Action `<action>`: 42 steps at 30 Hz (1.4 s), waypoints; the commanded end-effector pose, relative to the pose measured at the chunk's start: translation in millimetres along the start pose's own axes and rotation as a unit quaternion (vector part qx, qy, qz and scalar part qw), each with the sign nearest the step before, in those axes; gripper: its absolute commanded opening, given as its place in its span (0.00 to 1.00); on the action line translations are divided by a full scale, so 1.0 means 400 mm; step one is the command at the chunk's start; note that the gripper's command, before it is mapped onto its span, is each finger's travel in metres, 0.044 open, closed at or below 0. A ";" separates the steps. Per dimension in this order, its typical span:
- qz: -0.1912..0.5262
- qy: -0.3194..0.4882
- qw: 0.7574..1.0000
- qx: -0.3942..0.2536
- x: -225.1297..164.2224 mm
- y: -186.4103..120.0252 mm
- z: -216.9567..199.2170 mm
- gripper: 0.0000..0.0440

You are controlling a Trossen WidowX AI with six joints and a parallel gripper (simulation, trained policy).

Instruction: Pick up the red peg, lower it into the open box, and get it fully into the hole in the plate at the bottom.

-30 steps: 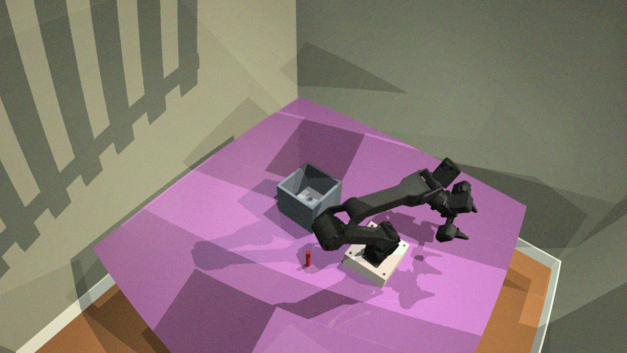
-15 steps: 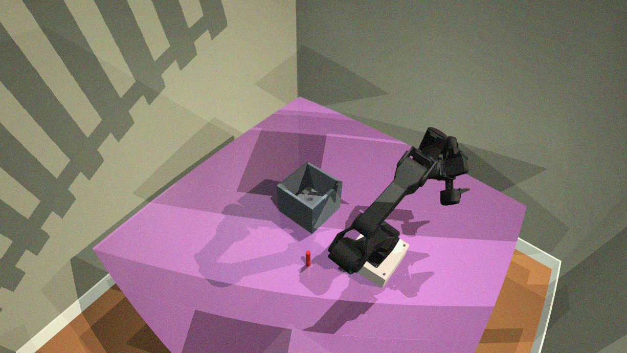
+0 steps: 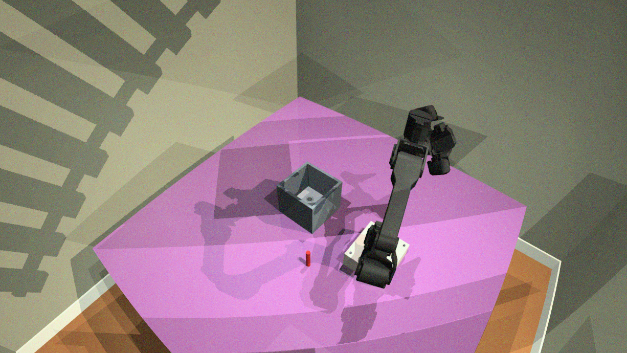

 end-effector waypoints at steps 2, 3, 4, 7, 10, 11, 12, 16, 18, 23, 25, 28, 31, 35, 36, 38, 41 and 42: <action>0.029 0.034 0.996 0.071 0.009 -0.035 0.045 1.00; 0.036 0.042 0.995 0.085 0.011 -0.042 0.054 1.00; 0.043 0.049 0.993 0.099 0.012 -0.050 0.062 1.00; 0.067 0.073 0.986 0.137 0.015 -0.071 0.085 1.00; 0.094 0.097 0.976 0.171 0.017 -0.091 0.106 1.00; 0.103 0.105 0.972 0.181 0.017 -0.097 0.112 1.00; 0.113 0.113 0.969 0.191 0.016 -0.103 0.118 1.00; 0.155 0.144 0.952 0.223 0.012 -0.126 0.140 1.00; 0.177 0.160 0.942 0.235 0.009 -0.136 0.150 1.00; 0.234 0.195 0.917 0.257 -0.003 -0.162 0.172 1.00; 0.258 0.208 0.906 0.263 -0.009 -0.171 0.180 1.00; 0.293 0.226 0.889 0.268 -0.018 -0.186 0.191 1.00; 0.329 0.241 0.872 0.271 -0.029 -0.202 0.201 1.00; 0.377 0.259 0.848 0.269 -0.043 -0.223 0.213 1.00; 0.388 0.263 0.841 0.268 -0.047 -0.228 0.215 1.00; 0.412 0.270 0.829 0.265 -0.054 -0.239 0.220 1.00; 0.446 0.279 0.810 0.259 -0.066 -0.256 0.227 1.00; 0.457 0.281 0.804 0.256 -0.070 -0.262 0.229 1.00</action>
Point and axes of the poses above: the point midway between the two fingers, 35 mm back from their tips, its own y axis out along the fingers, its own z axis across the jaws, x = y × z, the point moved 9 cm from there along -y, back along the fingers, and after that the axes turned 14 degrees about -y, right-handed, at the moved point
